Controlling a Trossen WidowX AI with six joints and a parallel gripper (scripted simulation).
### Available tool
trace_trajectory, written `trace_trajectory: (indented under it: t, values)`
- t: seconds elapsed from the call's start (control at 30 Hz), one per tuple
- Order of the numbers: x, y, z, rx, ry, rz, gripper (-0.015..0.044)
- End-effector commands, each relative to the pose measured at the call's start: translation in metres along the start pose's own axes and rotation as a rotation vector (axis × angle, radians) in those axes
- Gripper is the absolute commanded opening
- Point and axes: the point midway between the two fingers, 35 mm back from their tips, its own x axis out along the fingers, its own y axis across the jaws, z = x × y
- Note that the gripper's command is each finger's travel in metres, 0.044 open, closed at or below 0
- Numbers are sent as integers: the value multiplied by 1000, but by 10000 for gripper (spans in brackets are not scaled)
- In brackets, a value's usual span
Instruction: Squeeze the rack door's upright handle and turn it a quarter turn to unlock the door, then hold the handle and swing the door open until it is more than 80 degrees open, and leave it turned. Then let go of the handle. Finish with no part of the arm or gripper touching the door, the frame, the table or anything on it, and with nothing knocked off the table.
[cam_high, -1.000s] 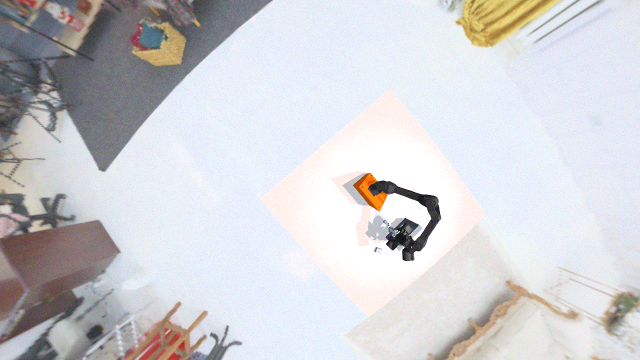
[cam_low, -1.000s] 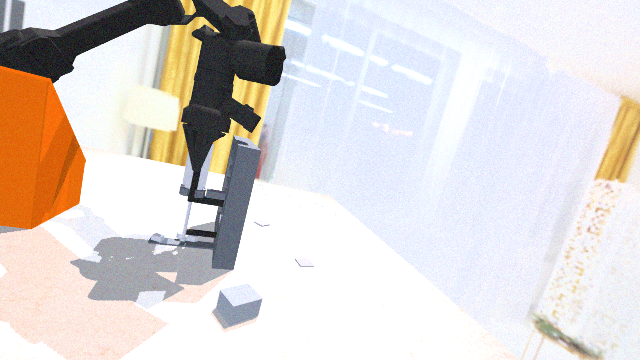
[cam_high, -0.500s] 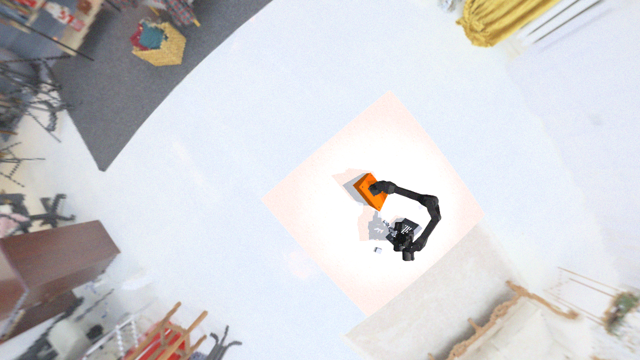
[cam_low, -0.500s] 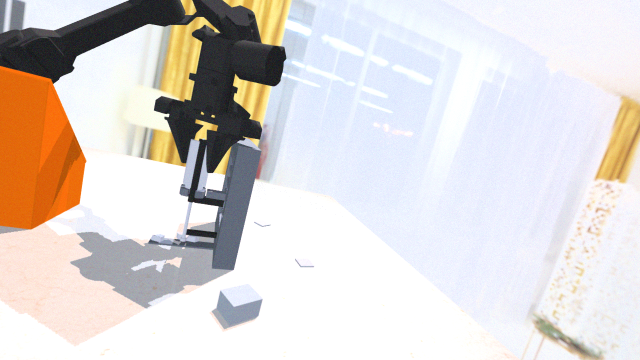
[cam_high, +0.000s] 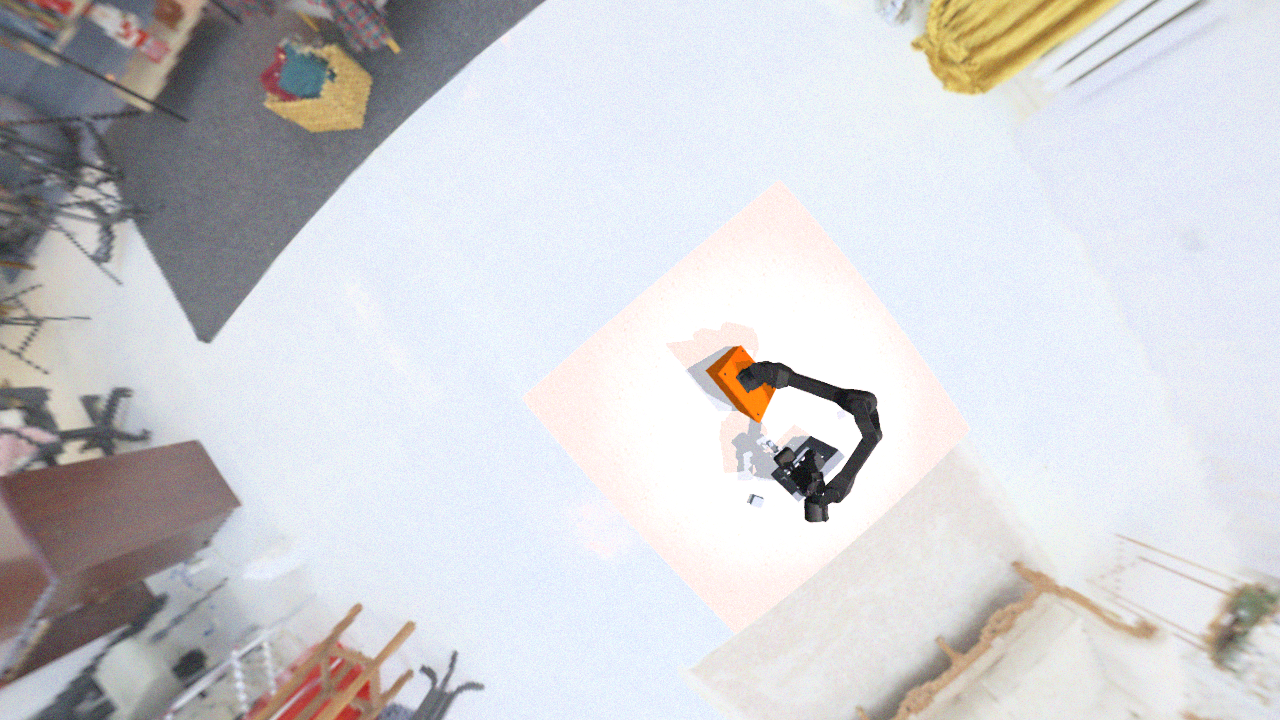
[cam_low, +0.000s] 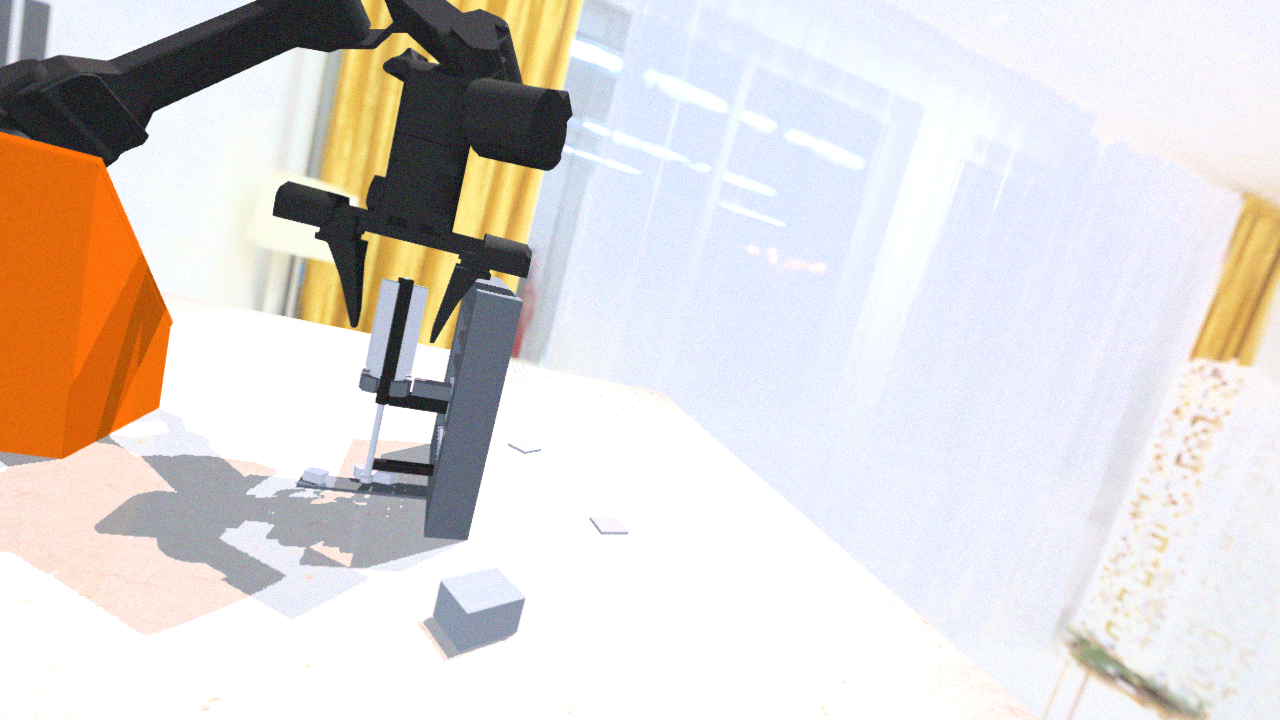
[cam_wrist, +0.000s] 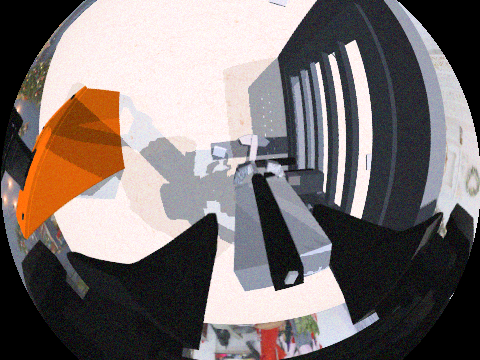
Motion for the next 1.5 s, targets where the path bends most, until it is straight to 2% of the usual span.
trace_trajectory:
  t: [0.0, 0.3, 1.47]
  values:
    - [2, -1, 2, -177, -4, 0, 285]
    - [2, -1, 2, -209, -4, 0, 285]
    - [2, -1, 2, -209, -4, 0, 52]
